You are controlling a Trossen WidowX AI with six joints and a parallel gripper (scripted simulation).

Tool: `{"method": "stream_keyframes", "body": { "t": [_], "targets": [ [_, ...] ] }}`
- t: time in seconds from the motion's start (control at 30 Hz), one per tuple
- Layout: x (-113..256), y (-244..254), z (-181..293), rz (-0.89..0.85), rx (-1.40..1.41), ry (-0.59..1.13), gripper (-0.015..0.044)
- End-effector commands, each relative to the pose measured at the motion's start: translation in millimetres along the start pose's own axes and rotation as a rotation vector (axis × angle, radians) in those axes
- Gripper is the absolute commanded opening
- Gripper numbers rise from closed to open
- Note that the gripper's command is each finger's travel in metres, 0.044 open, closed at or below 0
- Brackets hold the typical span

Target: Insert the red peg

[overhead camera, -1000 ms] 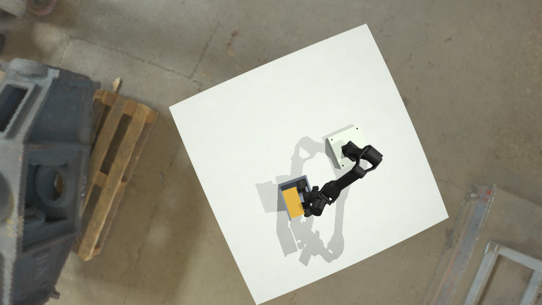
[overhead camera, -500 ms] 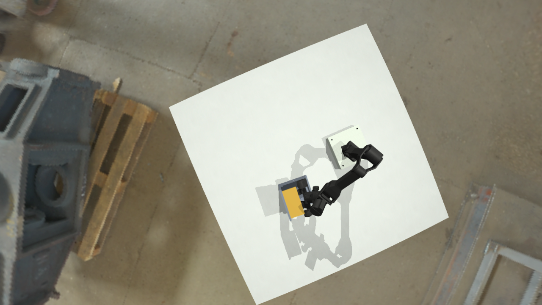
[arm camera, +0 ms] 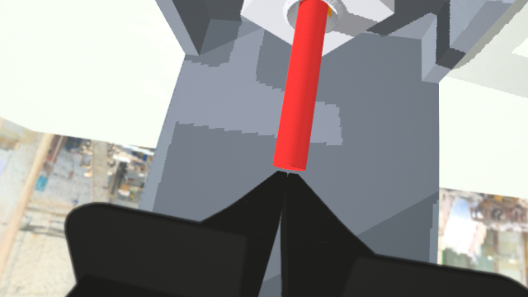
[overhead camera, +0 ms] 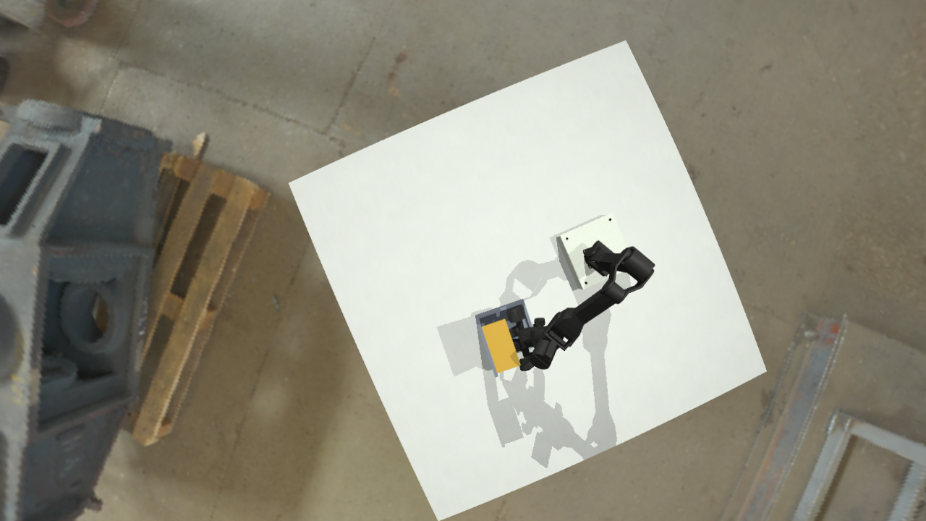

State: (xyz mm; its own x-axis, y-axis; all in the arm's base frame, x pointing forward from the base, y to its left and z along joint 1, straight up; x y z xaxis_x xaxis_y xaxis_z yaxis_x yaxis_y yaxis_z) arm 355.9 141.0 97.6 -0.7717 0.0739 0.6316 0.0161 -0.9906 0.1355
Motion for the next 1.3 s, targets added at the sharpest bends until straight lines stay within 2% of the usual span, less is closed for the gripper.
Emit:
{"method": "stream_keyframes", "body": {
  "t": [0.0,1.27],
  "targets": [
    [-2.4,-0.5,-2.6,-0.001,0.000,0.000,0.0000],
    [-21.9,-4.6,-25.5,-0.003,-0.006,0.005,0.0000]
  ]
}}
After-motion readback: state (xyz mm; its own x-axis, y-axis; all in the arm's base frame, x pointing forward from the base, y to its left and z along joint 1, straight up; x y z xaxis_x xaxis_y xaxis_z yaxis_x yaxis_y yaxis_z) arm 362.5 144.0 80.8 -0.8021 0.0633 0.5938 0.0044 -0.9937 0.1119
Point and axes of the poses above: the point midway between the two fingers, 35 mm back from their tips, its own x axis back along the fingers, its own y axis across the jaws, z = x × y, the point moved 1 cm from there along x, back along the fingers, and after that the axes turned 11 degrees about x, right-handed, at the moved point
